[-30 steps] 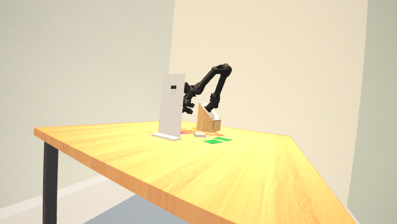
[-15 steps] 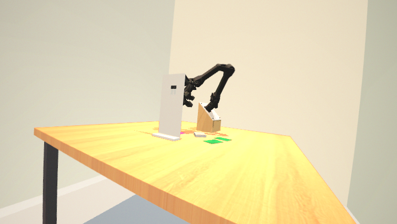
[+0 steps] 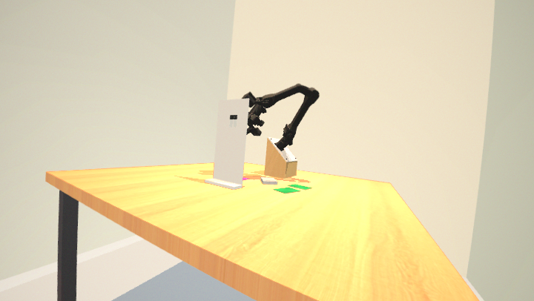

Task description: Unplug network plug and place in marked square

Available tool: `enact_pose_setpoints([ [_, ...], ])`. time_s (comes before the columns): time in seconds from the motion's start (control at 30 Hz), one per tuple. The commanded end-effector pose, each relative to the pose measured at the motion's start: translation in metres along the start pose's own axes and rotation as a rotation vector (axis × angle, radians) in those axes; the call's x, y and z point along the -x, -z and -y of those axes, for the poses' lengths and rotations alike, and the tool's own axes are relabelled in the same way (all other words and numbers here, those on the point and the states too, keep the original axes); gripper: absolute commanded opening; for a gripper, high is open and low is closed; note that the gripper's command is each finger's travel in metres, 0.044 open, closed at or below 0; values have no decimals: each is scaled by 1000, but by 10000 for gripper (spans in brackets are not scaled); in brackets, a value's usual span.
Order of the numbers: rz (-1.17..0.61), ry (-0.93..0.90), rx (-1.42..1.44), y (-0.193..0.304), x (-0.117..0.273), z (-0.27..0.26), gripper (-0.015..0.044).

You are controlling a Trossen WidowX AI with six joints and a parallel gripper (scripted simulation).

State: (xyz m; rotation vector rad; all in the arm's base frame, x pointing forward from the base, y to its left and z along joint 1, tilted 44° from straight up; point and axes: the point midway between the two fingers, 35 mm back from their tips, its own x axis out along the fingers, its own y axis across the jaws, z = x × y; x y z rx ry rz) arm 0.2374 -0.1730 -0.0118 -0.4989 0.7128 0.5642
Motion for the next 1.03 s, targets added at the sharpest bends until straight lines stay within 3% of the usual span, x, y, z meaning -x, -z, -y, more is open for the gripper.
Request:
enact_pose_setpoints([
  [0.0, 5, 0, 6, -2, 2, 1, 261],
  [0.23, 5, 0, 6, -2, 2, 1, 440],
  [1.0, 5, 0, 6, -2, 2, 1, 440],
])
